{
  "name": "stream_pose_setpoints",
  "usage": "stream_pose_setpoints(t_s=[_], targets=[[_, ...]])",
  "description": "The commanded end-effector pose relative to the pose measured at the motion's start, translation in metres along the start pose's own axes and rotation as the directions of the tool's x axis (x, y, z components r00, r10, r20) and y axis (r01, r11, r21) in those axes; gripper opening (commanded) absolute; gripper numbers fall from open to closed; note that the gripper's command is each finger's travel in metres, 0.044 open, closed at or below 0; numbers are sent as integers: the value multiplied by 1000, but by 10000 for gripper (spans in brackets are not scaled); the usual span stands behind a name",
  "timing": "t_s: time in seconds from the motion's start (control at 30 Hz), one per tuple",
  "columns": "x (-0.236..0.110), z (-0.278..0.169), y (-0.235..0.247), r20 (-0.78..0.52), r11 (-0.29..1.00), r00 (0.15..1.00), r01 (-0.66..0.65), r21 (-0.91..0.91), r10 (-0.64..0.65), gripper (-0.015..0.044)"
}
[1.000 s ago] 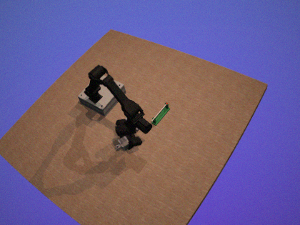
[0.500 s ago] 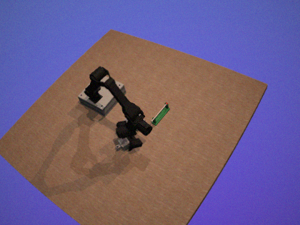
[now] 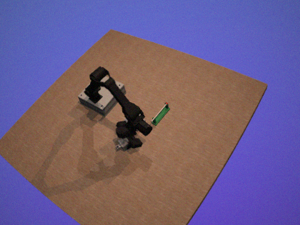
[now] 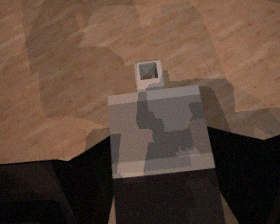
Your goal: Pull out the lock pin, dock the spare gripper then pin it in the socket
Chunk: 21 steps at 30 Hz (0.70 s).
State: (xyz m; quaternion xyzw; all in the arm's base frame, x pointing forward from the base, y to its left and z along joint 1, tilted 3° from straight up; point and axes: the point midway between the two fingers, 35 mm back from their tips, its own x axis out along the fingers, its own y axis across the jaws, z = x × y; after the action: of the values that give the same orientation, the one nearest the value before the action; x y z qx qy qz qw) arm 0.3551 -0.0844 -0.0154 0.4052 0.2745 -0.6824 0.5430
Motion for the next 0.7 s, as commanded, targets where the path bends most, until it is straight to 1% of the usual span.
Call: stream_pose_setpoints(t_s=[0.0,0.17,0.57,0.67], targets=[[-2,2,1,2,1000,1000,0,-2,0,131],[-24,13,4,2,1000,1000,0,-2,0,0],[-95,55,2,2,1000,1000,0,-2,0,0],[-104,60,1,2,1000,1000,0,-2,0,0]])
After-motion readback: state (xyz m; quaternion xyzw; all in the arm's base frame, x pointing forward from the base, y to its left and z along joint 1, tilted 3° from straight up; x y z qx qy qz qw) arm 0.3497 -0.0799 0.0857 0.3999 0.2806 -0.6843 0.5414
